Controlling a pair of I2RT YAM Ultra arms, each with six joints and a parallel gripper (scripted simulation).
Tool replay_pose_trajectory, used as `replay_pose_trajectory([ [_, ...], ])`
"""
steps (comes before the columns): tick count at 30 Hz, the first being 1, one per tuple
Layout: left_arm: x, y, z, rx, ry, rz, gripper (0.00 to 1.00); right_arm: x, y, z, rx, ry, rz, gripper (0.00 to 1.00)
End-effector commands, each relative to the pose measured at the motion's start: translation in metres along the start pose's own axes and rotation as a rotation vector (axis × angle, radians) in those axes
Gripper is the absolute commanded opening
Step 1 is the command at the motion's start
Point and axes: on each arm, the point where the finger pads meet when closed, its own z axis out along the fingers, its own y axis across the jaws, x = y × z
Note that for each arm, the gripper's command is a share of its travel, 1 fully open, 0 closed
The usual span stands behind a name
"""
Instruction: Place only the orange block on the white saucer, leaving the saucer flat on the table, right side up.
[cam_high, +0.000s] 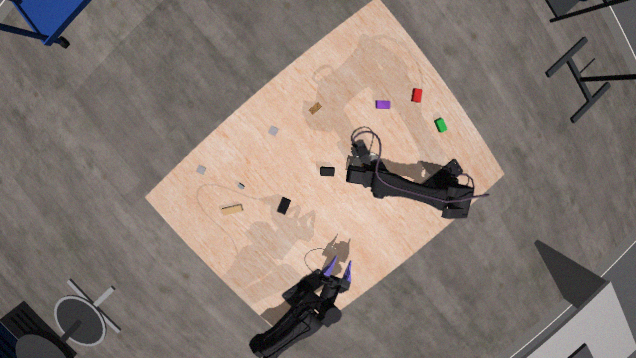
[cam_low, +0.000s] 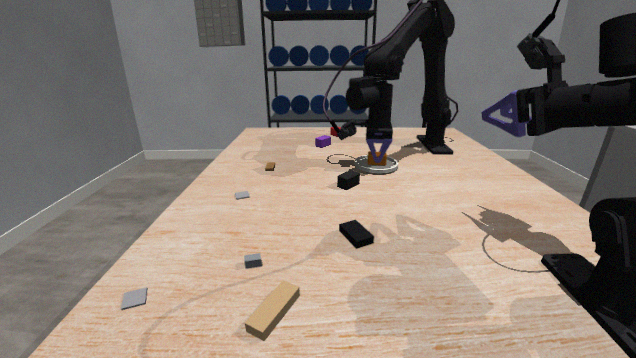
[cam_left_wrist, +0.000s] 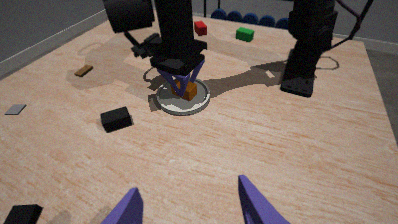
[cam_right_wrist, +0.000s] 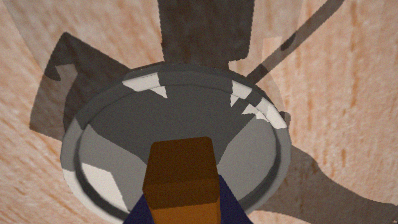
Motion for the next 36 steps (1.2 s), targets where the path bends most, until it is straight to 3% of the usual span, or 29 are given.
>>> replay_pose_trajectory([
  [1,-0.014,-0.002,-0.003,0.008,-0.046,-0.021,0.55,-0.009,0.006,-0.008,-0.035,-0.029,-0.002,0.25],
  [17,-0.014,-0.002,-0.003,0.008,-0.046,-0.021,0.55,-0.007,0.003,-0.006,-0.033,-0.027,0.000,0.25],
  [19,-0.014,-0.002,-0.003,0.008,-0.046,-0.021,0.55,-0.004,0.004,-0.005,-0.031,-0.014,0.001,0.48],
  [20,-0.014,-0.002,-0.003,0.008,-0.046,-0.021,0.55,-0.009,0.003,-0.010,-0.038,-0.031,0.001,0.55],
  [28,-0.014,-0.002,-0.003,0.008,-0.046,-0.021,0.55,-0.015,0.001,-0.040,-0.064,-0.056,0.005,0.55],
  [29,-0.014,-0.002,-0.003,0.008,-0.046,-0.021,0.55,-0.012,0.005,-0.039,-0.058,-0.050,0.004,0.65],
  [35,-0.014,-0.002,-0.003,0.008,-0.046,-0.021,0.55,-0.011,0.006,-0.063,-0.067,-0.054,0.005,0.65],
  [36,-0.014,-0.002,-0.003,0.008,-0.046,-0.021,0.55,-0.014,0.009,-0.064,-0.076,-0.068,-0.012,0.76],
])
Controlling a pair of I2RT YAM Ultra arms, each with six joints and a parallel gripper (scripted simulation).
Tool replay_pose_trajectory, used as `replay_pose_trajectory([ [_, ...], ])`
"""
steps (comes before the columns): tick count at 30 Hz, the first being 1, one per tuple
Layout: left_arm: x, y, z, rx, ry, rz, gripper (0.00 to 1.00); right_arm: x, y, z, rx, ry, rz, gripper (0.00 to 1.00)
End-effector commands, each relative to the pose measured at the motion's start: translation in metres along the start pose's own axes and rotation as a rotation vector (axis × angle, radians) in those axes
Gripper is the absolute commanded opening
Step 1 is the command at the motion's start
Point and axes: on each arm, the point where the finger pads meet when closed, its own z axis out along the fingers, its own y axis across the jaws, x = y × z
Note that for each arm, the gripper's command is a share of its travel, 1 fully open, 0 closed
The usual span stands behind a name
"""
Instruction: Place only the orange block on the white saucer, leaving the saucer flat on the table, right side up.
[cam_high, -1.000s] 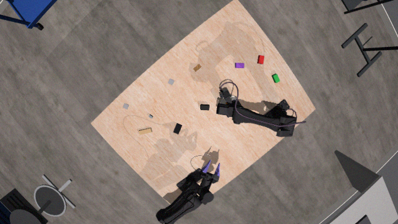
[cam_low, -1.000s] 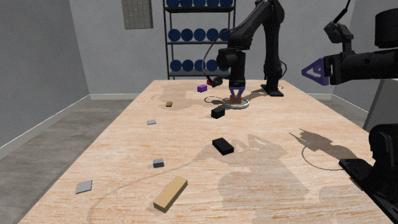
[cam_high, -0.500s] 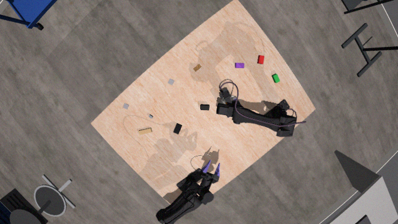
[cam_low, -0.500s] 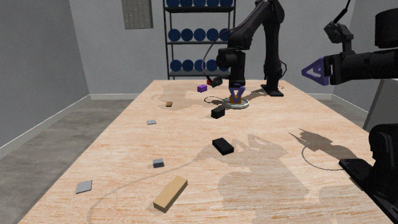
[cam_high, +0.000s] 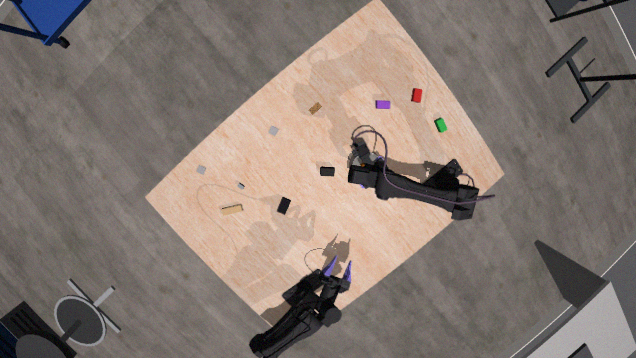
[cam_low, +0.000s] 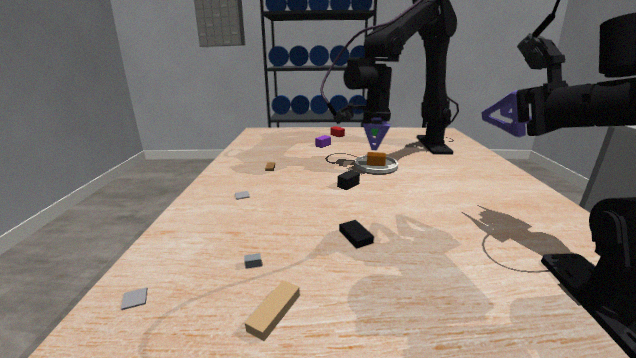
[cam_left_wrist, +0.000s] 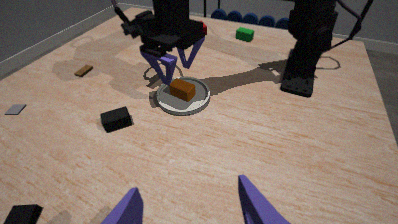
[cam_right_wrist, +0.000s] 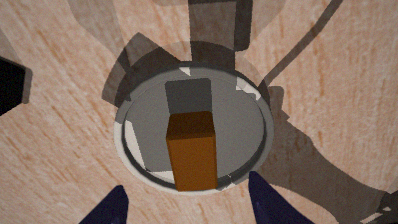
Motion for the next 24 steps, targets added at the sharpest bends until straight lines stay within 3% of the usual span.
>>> replay_pose_trajectory([
  [1,-0.014,-0.002,-0.003,0.008,-0.046,-0.021,0.55,-0.003,0.004,-0.019,-0.020,-0.032,-0.031,0.88],
  [2,-0.014,-0.002,-0.003,0.008,-0.046,-0.021,0.55,-0.004,0.005,-0.020,-0.026,-0.044,-0.055,0.99],
  [3,-0.014,-0.002,-0.003,0.008,-0.046,-0.021,0.55,-0.006,0.006,-0.020,-0.032,-0.058,-0.083,1.00],
  [11,-0.014,-0.002,-0.003,0.008,-0.046,-0.021,0.55,0.009,-0.001,-0.040,-0.135,-0.243,-0.484,1.00],
  [15,-0.014,-0.002,-0.003,0.008,-0.046,-0.021,0.55,0.014,-0.004,-0.044,-0.161,-0.274,-0.560,1.00],
  [24,-0.014,-0.002,-0.003,0.008,-0.046,-0.021,0.55,0.036,-0.022,-0.065,-0.255,-0.444,-0.907,1.00],
])
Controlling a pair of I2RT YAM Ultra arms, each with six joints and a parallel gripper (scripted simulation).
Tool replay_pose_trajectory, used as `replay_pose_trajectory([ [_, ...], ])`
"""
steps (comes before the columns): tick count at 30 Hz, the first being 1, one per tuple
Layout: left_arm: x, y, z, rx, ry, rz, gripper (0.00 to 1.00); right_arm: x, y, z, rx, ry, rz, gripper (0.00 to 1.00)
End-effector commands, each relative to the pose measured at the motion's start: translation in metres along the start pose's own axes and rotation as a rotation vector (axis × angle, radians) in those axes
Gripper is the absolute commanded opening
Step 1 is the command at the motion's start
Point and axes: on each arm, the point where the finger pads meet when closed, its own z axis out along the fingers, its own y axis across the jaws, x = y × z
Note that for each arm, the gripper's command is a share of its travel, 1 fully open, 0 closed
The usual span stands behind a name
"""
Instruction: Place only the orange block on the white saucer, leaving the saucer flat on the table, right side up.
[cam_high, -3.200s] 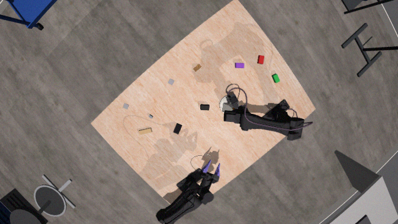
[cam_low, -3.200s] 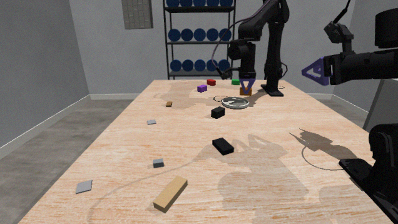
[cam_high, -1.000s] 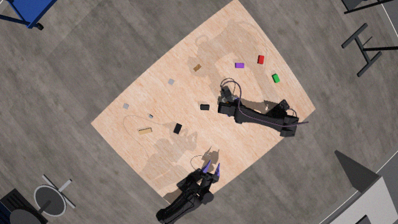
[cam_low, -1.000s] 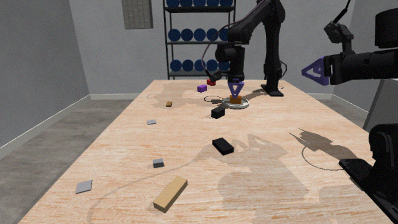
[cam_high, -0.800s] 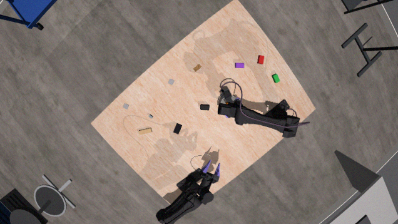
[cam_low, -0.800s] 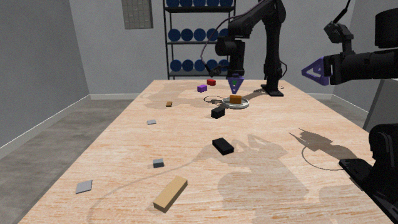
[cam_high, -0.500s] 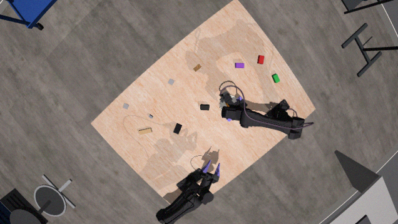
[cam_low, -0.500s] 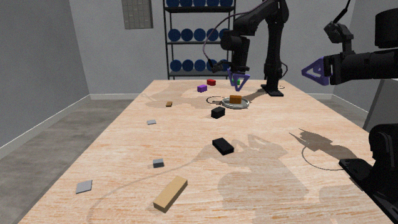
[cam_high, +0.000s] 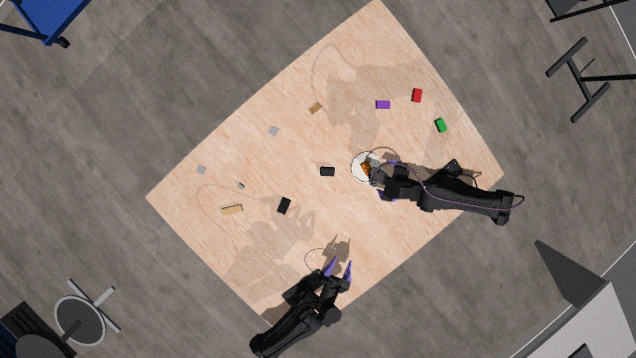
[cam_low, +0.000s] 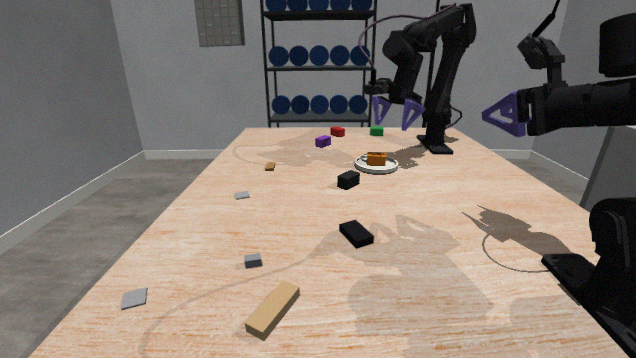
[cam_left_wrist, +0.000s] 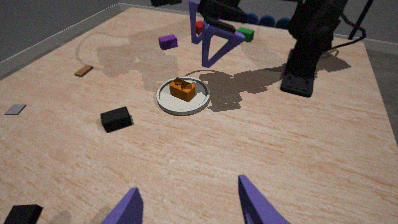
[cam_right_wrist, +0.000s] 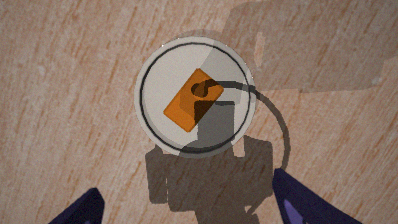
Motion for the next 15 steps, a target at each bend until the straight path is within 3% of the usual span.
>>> replay_pose_trajectory([
  [1,-0.0137,-0.0016,-0.0030,0.008,-0.046,-0.021,0.55,-0.0111,0.0021,-0.0148,-0.067,-0.132,-0.179,1.00],
  [15,-0.0137,-0.0016,-0.0030,0.008,-0.046,-0.021,0.55,-0.0101,-0.0025,-0.0231,-0.061,-0.173,-0.190,1.00],
])
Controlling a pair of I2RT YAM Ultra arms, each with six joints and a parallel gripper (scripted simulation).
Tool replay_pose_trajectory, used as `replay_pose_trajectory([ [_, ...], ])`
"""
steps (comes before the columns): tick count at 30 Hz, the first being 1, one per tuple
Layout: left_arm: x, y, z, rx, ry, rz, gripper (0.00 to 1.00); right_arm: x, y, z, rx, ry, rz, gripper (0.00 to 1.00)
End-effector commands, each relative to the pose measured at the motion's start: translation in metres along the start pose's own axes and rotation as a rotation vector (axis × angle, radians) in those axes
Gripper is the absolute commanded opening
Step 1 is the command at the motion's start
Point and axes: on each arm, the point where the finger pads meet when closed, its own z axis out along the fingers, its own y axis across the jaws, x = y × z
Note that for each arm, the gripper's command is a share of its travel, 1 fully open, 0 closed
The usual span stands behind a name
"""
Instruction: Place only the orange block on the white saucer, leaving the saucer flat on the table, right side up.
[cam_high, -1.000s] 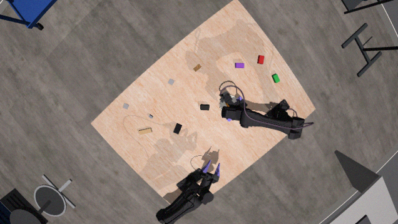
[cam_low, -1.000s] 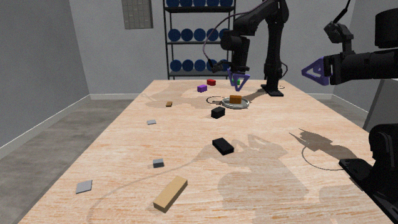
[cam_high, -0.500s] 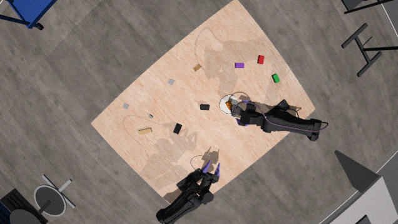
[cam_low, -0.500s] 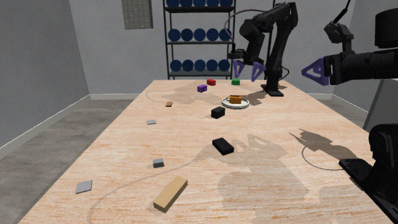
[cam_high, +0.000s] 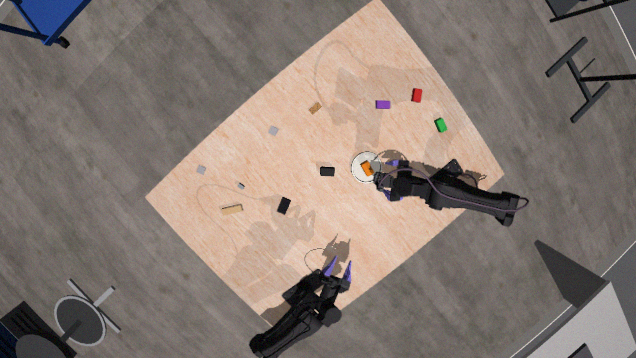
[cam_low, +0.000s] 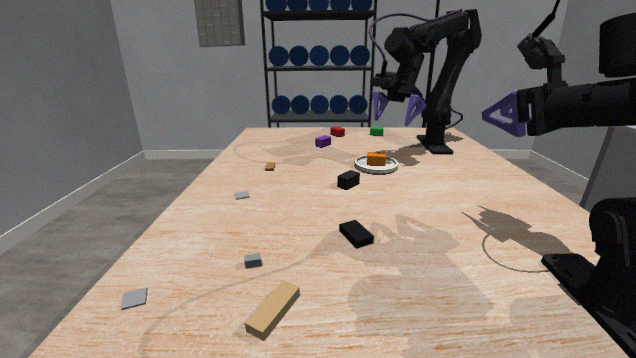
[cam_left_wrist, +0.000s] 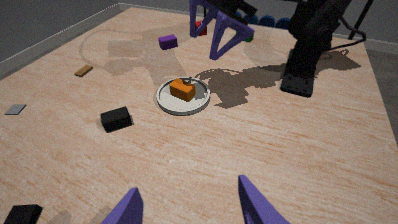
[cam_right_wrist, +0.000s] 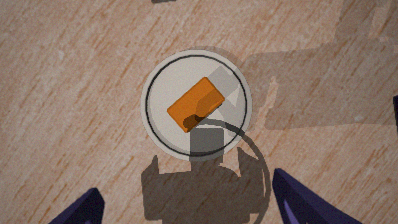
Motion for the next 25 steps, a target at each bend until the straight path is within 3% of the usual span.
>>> replay_pose_trajectory([
  [1,-0.0137,-0.0016,-0.0030,0.008,-0.046,-0.021,0.55,-0.0123,-0.0003,-0.0088,-0.006,-0.064,-0.015,1.00],
  [25,-0.0137,-0.0016,-0.0030,0.008,-0.046,-0.021,0.55,-0.0085,0.0016,-0.0067,-0.012,-0.043,-0.019,1.00],
])
